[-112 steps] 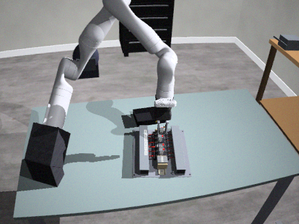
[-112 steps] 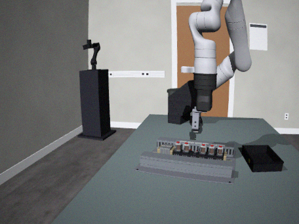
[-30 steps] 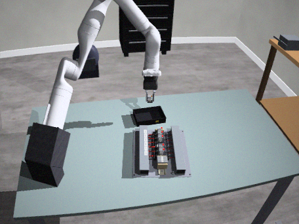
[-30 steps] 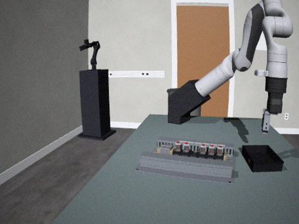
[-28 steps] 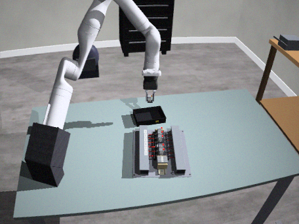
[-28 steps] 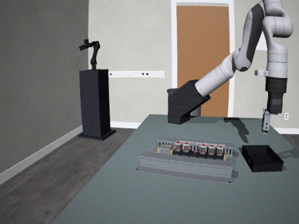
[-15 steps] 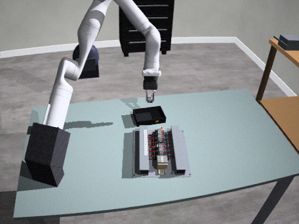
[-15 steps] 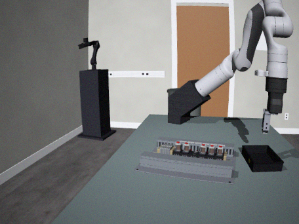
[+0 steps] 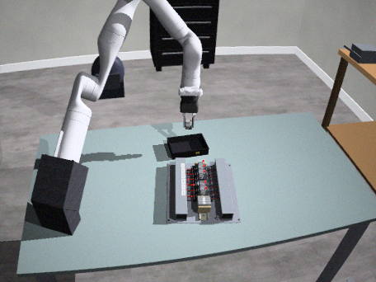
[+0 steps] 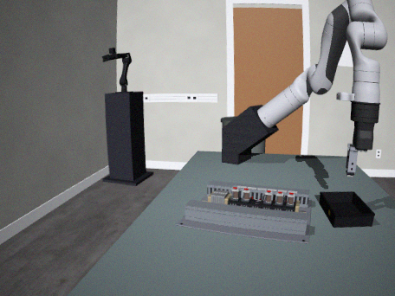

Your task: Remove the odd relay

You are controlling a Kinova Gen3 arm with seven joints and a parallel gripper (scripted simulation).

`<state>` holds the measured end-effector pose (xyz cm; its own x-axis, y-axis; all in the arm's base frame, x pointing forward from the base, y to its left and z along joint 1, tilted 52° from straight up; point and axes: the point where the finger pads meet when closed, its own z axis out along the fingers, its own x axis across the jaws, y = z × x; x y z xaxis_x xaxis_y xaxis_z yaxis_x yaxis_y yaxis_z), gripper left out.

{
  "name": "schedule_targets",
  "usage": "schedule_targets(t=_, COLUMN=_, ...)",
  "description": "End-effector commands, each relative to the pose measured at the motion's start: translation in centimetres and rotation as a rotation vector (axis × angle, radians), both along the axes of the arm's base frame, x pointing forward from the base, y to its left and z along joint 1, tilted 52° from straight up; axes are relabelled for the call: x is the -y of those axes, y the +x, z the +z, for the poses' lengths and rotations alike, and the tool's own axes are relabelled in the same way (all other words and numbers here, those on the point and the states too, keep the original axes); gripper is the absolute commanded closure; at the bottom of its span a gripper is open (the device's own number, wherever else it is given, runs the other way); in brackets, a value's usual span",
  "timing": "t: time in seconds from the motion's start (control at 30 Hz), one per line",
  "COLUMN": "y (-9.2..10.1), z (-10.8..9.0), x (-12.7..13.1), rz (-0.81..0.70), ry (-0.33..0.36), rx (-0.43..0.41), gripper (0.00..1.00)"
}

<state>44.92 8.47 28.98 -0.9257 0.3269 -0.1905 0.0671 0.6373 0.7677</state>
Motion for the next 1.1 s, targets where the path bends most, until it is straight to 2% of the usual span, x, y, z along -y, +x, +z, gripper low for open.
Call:
schedule_targets(t=0.0, y=0.0, z=0.0, x=0.1, rz=-0.001, ry=0.000, rx=0.000, gripper=1.00)
schedule_targets(t=0.6, y=0.1, z=-0.1, x=0.0, rz=-0.001, ry=0.000, rx=0.000, gripper=1.00)
schedule_targets(t=1.07, y=0.6, z=-0.9, x=-0.9, rz=-0.001, ry=0.000, rx=0.001, gripper=1.00)
